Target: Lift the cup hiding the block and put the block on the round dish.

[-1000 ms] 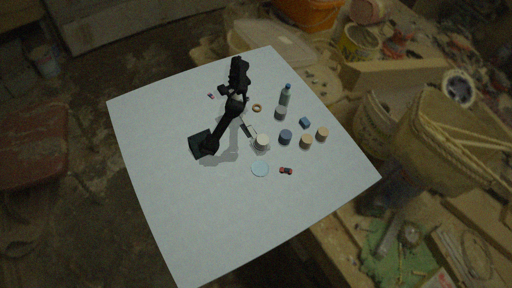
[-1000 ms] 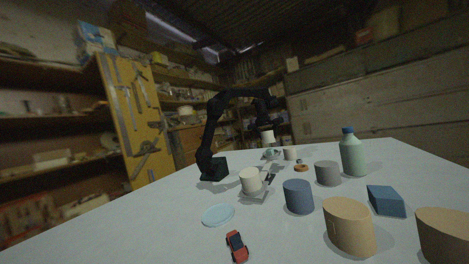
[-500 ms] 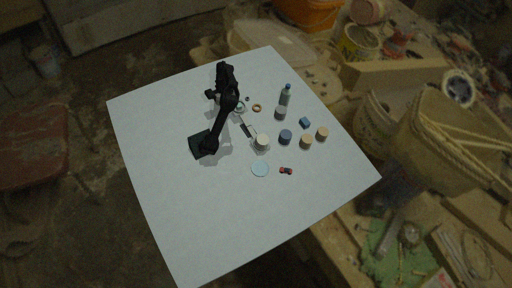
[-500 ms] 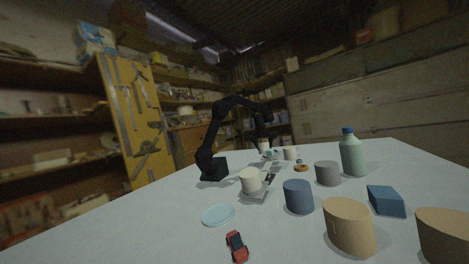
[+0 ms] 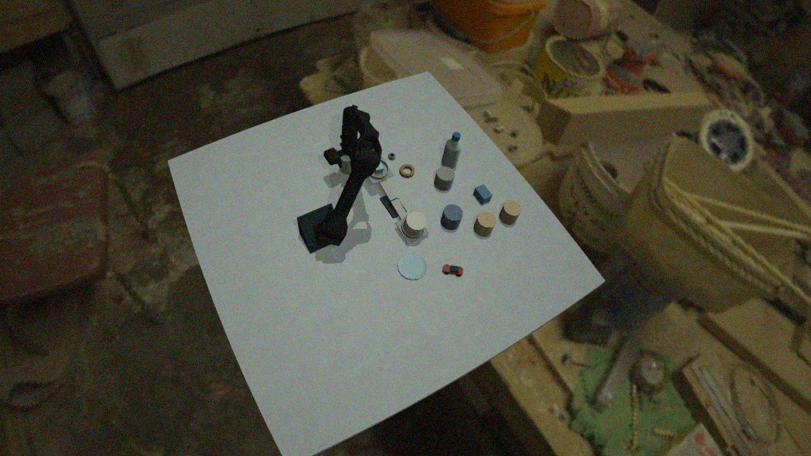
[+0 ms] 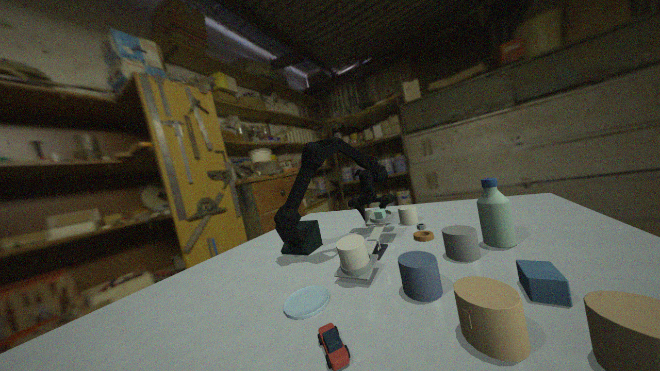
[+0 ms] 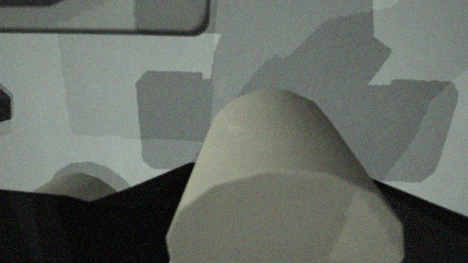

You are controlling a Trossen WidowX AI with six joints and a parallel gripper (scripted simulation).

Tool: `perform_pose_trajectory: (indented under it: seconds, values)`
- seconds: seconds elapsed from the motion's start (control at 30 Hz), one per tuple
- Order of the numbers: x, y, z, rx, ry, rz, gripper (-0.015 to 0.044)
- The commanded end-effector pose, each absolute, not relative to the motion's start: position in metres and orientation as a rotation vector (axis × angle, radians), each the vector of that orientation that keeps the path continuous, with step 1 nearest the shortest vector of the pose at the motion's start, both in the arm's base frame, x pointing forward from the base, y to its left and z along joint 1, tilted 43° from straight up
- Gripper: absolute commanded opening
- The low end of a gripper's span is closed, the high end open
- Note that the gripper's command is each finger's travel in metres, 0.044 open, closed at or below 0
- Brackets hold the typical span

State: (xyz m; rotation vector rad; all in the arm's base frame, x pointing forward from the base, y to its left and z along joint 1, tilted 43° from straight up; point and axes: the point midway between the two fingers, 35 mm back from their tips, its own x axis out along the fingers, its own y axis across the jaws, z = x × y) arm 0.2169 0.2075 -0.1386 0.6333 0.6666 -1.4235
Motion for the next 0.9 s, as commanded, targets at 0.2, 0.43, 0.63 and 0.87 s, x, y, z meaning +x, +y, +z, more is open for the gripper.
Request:
perform_pose_trajectory:
  seconds: [0.2, 0.43, 0.63, 0.87]
  values:
    - [0.219, 0.201, -0.147, 0.641, 0.668, -1.412, 0.0000]
    - [0.219, 0.201, -0.147, 0.644, 0.668, -1.416, 0.0131]
    - [0.219, 0.201, -0.147, 0.644, 0.668, -1.416, 0.0289]
    - [0.219, 0.220, -0.127, 0.643, 0.670, -1.413, 0.0440]
